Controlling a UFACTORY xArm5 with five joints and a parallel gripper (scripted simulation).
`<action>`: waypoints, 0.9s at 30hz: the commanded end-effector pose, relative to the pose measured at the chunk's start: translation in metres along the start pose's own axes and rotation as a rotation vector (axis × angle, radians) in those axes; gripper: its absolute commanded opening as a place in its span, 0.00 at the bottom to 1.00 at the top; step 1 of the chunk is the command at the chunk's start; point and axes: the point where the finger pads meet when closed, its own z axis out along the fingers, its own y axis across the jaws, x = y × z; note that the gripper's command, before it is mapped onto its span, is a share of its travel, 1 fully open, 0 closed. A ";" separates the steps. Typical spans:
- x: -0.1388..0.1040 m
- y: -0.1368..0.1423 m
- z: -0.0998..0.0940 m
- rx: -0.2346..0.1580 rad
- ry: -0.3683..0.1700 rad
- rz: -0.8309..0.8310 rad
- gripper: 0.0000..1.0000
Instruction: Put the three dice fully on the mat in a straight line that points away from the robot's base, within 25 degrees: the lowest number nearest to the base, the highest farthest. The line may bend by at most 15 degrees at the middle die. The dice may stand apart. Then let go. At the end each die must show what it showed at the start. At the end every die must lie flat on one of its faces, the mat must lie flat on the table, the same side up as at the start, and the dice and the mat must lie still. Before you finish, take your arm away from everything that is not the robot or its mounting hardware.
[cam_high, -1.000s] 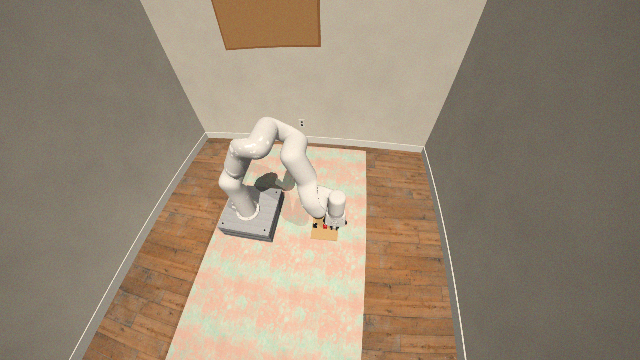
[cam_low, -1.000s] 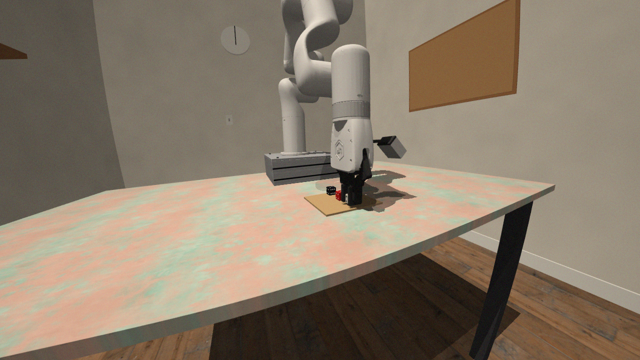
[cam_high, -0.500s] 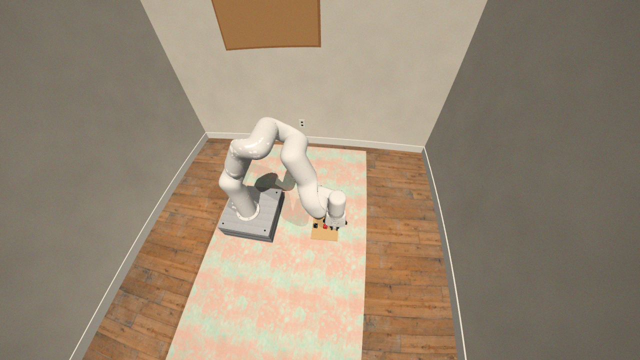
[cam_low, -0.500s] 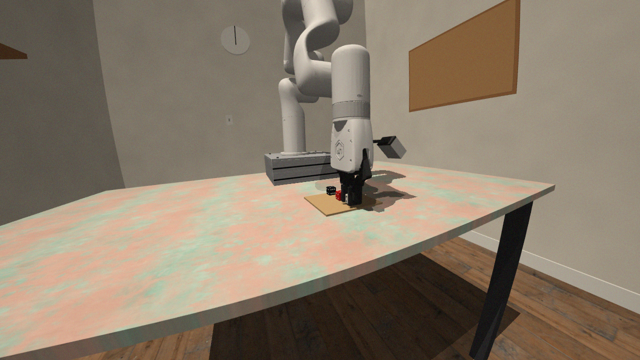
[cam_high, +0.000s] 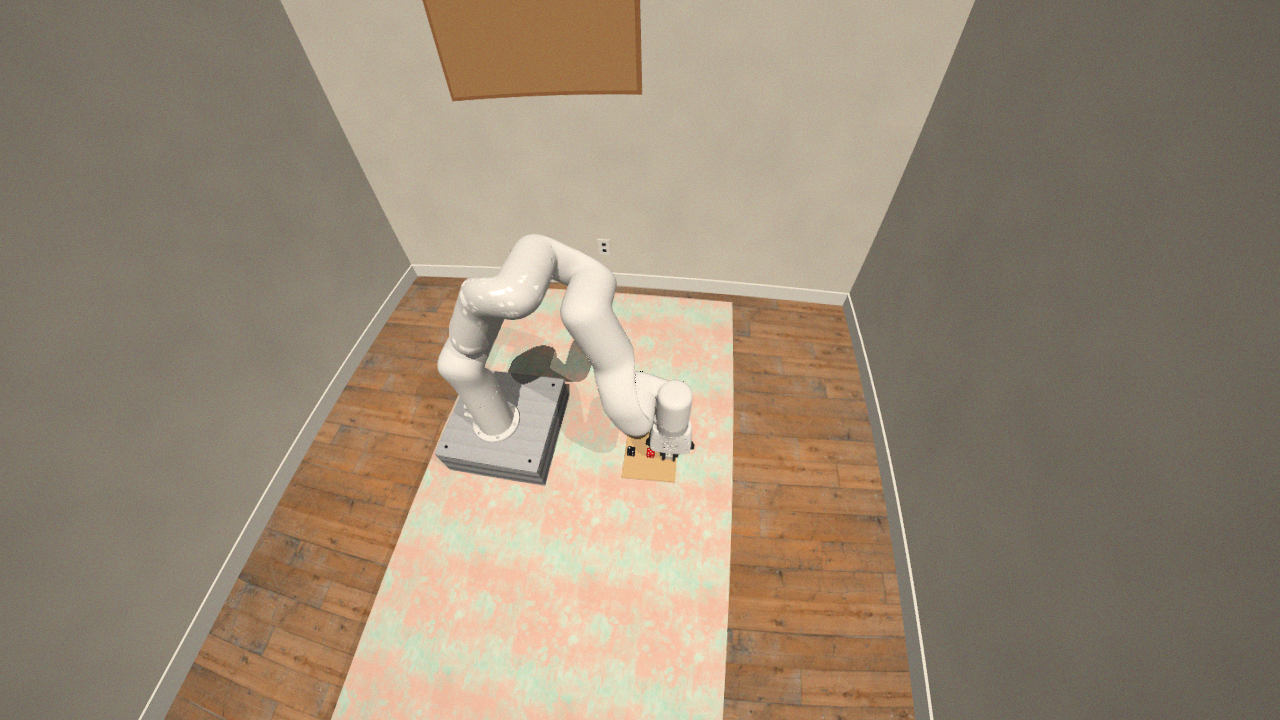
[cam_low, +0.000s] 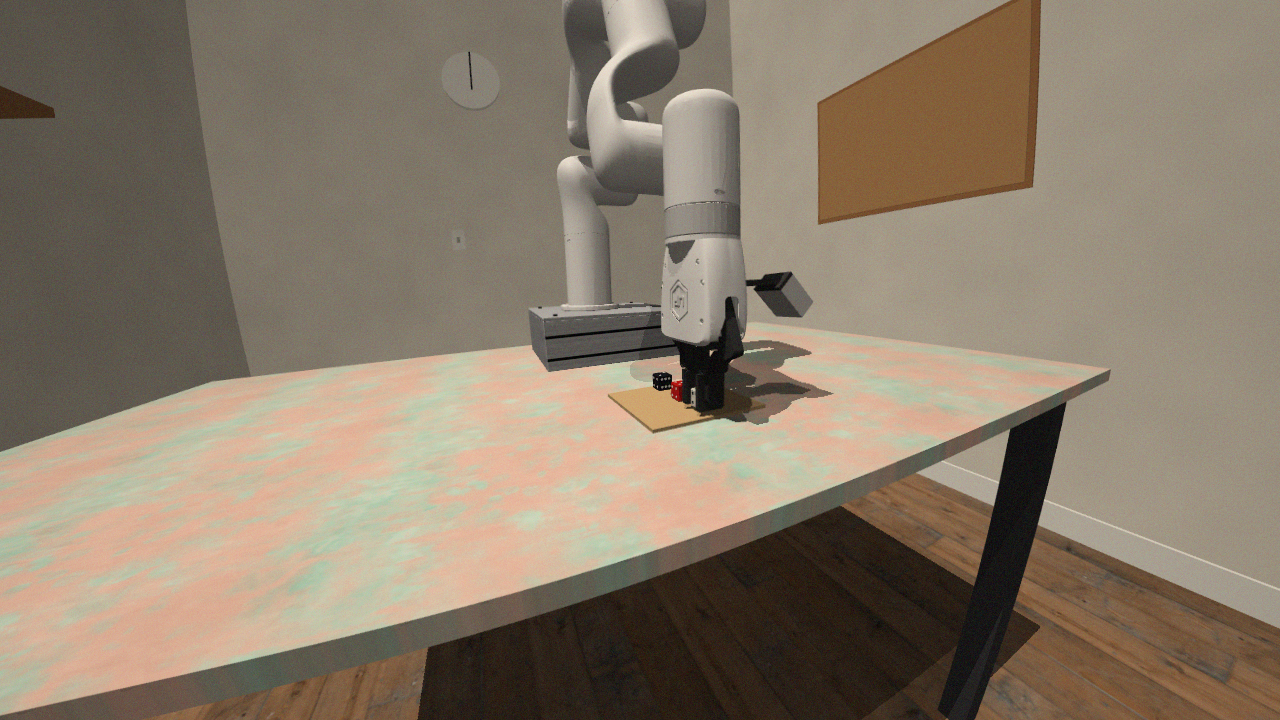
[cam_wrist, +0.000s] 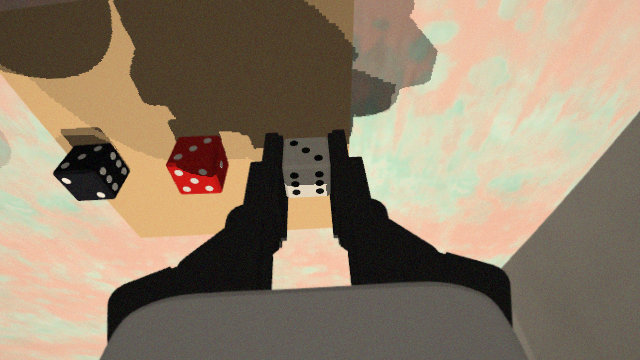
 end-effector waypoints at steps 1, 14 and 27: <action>0.000 0.001 -0.001 -0.003 0.000 0.000 0.15; -0.001 0.004 -0.001 -0.004 0.000 0.001 0.15; -0.001 0.004 -0.001 -0.004 0.000 0.001 0.15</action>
